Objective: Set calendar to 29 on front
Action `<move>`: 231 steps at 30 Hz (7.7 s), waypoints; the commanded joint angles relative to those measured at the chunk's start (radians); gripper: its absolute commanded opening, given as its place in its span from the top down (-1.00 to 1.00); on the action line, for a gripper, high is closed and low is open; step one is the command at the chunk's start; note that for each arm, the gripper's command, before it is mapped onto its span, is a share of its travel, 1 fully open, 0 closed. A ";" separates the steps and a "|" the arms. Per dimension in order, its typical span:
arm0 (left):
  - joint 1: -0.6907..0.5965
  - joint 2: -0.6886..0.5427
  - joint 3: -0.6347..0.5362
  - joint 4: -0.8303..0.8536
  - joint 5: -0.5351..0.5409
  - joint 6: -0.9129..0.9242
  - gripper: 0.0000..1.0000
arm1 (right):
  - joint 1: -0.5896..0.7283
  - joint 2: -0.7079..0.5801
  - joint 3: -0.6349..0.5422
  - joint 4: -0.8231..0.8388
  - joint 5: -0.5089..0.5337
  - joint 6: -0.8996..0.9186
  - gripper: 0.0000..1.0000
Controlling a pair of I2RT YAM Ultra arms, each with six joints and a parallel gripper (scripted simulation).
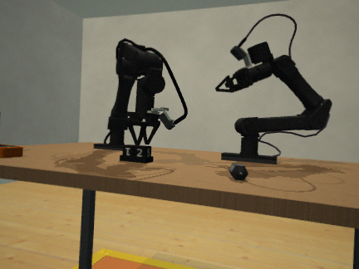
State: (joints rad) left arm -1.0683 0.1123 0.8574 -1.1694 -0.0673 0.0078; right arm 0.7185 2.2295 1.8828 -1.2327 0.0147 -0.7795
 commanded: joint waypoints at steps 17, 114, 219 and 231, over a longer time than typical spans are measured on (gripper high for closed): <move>-0.004 0.001 0.022 0.008 -0.013 -0.007 -1.00 | 0.019 0.003 -0.081 0.103 -0.015 0.008 -0.28; 0.080 0.637 -0.531 1.190 0.128 0.053 -1.00 | -0.373 -0.356 -0.535 0.274 0.004 -0.378 0.30; 0.075 0.634 -0.520 1.192 0.120 0.050 -1.00 | -0.423 -0.345 -0.596 0.261 -0.029 2.139 0.30; 0.075 0.634 -0.520 1.192 0.120 0.050 -1.00 | -0.417 -0.352 -0.619 0.306 -0.030 2.146 0.30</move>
State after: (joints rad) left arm -0.9966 0.7471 0.3328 0.0017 0.0460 0.0563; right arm 0.3107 1.8980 1.2560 -0.9554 -0.0162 1.3537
